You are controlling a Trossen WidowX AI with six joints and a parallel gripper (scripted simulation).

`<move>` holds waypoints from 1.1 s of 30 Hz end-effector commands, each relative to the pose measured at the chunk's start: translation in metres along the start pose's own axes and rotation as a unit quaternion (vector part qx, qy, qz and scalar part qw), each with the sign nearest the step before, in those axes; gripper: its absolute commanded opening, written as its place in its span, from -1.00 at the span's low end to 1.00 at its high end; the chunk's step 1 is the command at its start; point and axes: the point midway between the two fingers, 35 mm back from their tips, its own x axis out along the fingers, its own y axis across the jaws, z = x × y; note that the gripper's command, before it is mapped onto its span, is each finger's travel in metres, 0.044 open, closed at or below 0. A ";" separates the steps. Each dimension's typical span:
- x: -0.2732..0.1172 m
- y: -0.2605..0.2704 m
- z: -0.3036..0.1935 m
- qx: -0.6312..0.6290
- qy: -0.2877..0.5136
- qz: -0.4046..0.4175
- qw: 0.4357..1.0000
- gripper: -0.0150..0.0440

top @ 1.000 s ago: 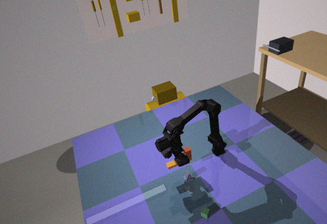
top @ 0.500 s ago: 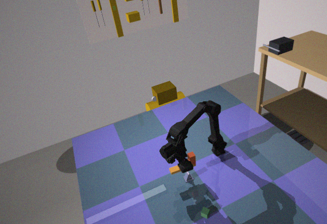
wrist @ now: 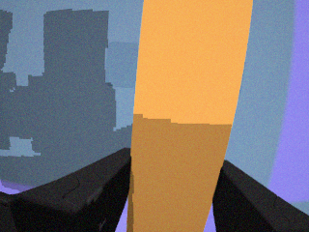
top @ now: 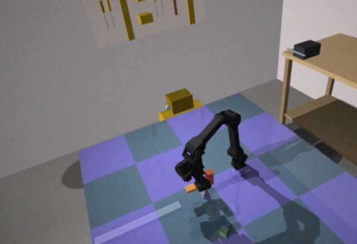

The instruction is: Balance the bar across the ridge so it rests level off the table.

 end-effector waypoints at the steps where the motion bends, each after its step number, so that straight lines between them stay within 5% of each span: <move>1: 0.007 0.000 -0.001 0.002 0.001 0.001 1.000 -0.49; 33: 0.021 -0.002 -0.002 0.002 0.001 0.001 1.000 -0.49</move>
